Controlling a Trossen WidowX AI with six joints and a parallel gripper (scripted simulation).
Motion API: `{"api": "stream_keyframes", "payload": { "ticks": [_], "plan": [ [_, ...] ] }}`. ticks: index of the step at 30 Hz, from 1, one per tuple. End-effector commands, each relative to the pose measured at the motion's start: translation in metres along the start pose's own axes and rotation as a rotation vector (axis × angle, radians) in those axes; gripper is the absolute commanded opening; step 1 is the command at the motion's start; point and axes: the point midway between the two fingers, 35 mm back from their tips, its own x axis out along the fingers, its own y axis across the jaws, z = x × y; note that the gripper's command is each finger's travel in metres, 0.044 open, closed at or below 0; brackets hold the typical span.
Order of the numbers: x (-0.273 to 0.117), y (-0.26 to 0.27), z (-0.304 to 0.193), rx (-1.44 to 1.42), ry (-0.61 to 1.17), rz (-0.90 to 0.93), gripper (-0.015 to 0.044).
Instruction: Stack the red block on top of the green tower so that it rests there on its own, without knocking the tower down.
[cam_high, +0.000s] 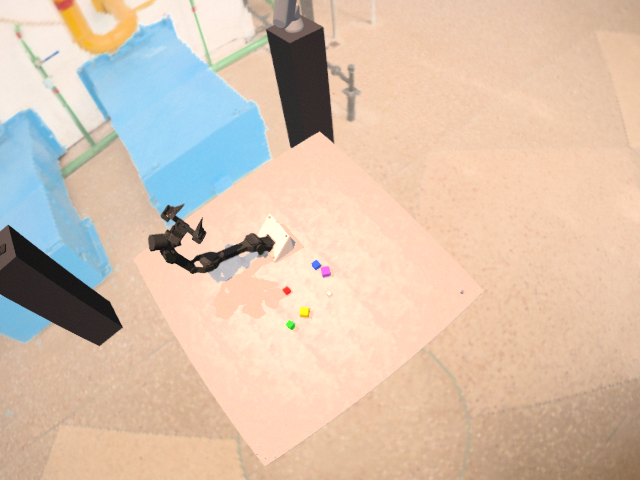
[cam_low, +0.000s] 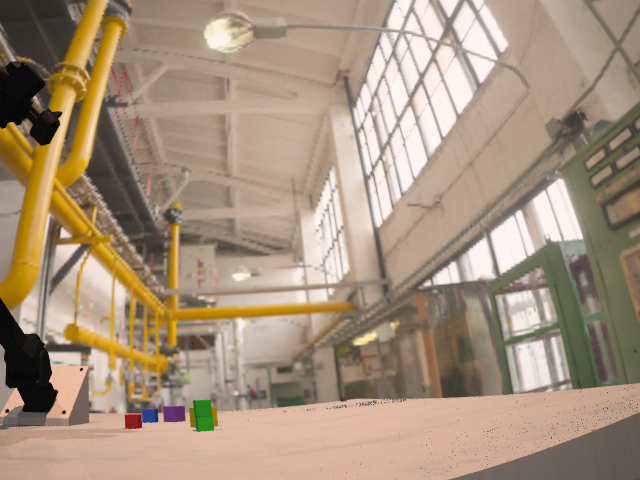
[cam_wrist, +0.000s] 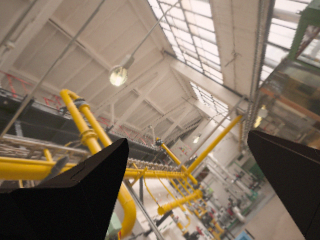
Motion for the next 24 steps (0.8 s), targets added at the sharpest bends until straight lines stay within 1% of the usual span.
{"api": "stream_keyframes", "payload": {
  "ticks": [1,2,8,13,18,24],
  "plan": [
    [0.002,-0.002,-0.001,-0.002,0.001,-0.008,0.0426],
    [0.006,-0.007,-0.003,-0.008,0.002,-0.031,0.044],
    [0.05,-0.073,-0.021,-0.065,0.029,-0.302,0.044],
    [0.073,-0.14,-0.034,-0.099,0.062,-0.535,0.044],
    [0.081,-0.211,-0.044,-0.117,0.104,-0.767,0.044],
    [0.071,-0.3,-0.062,-0.132,0.196,-1.056,0.044]
  ]
}}
